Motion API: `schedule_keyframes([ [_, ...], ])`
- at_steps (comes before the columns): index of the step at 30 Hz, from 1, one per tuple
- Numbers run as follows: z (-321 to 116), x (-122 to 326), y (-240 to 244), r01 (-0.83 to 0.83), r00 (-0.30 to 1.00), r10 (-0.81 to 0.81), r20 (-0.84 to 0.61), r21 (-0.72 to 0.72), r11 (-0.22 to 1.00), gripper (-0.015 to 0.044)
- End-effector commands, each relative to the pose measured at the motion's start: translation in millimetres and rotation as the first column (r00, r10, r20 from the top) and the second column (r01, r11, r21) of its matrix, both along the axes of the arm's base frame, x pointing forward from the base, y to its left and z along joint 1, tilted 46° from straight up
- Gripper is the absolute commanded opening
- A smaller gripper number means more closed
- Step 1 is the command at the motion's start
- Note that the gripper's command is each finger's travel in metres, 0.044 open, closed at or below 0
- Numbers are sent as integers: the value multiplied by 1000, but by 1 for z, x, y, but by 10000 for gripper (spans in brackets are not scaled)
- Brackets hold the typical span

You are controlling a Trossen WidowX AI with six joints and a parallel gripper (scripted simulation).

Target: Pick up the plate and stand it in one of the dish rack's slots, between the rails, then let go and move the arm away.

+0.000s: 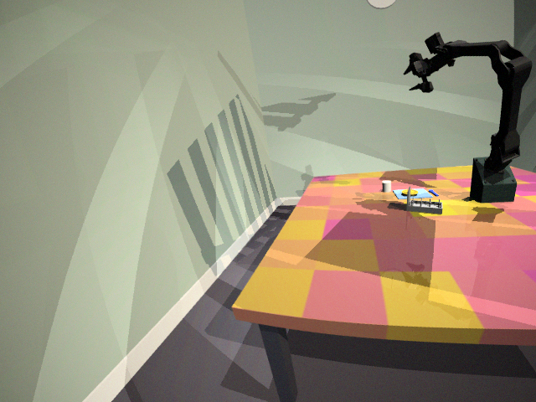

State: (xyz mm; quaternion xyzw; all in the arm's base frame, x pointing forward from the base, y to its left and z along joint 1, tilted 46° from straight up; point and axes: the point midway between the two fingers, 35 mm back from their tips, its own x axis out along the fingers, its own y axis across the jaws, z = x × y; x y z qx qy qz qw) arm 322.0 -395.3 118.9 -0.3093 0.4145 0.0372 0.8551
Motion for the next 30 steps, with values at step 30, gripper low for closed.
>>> schedule_keyframes([
  [30, -106, 32, 266, 255, 835, 240, -495, 734, 629, 400],
])
